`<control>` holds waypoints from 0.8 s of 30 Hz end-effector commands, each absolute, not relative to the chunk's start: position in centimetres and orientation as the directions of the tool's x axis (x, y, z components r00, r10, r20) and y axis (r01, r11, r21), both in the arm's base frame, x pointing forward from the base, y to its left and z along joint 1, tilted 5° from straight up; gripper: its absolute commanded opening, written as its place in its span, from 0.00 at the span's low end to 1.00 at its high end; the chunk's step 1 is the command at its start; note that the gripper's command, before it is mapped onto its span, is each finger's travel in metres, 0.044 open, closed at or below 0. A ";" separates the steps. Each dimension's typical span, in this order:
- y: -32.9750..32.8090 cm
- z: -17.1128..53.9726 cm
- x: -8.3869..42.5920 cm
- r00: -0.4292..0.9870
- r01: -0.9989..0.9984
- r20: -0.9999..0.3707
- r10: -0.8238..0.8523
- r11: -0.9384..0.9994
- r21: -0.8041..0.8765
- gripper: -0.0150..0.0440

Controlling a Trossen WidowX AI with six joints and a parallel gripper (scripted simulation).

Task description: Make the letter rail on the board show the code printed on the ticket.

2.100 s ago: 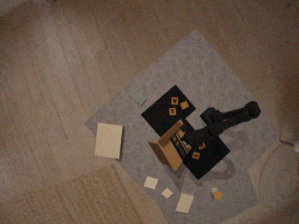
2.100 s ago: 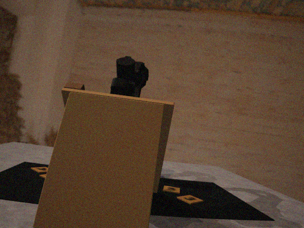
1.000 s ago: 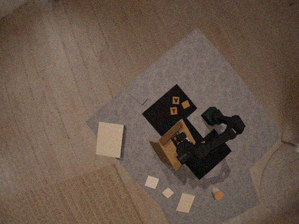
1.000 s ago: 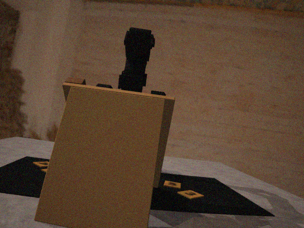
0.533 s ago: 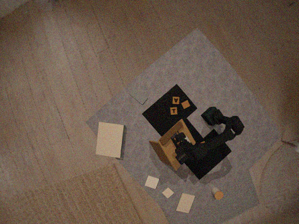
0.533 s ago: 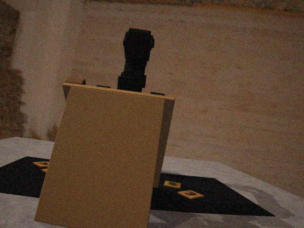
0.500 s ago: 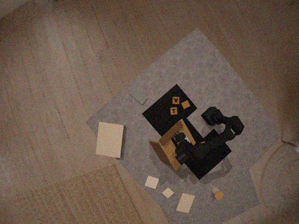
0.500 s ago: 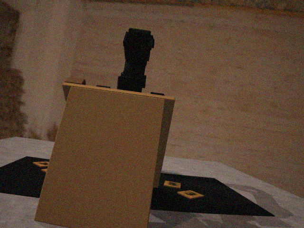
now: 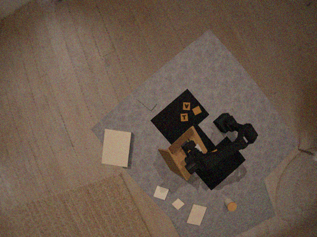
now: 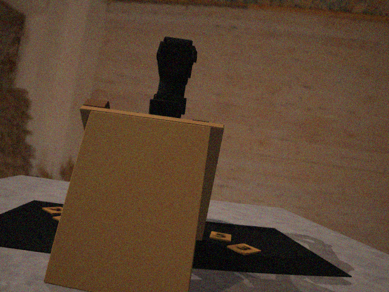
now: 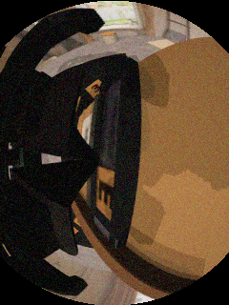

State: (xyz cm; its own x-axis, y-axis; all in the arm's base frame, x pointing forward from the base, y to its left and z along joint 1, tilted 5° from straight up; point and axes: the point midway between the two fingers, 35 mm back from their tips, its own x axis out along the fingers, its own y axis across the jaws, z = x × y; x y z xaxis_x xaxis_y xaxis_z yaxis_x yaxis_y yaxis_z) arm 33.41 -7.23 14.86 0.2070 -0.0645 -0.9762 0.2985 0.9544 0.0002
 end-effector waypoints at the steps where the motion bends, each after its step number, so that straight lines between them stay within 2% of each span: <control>1: -7.4 14.8 33.7 0.210 0.298 -0.975 -0.070 0.955 -0.004 0.25; 24: -7.7 14.2 34.6 0.211 0.298 -0.975 -0.070 0.955 -0.004 0.25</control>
State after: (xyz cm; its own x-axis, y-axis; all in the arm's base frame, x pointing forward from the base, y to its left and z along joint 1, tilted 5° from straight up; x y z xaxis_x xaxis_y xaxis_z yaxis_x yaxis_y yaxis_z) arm 34.39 -7.52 14.24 0.2078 -0.0653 -0.9760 0.3008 0.9537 0.0003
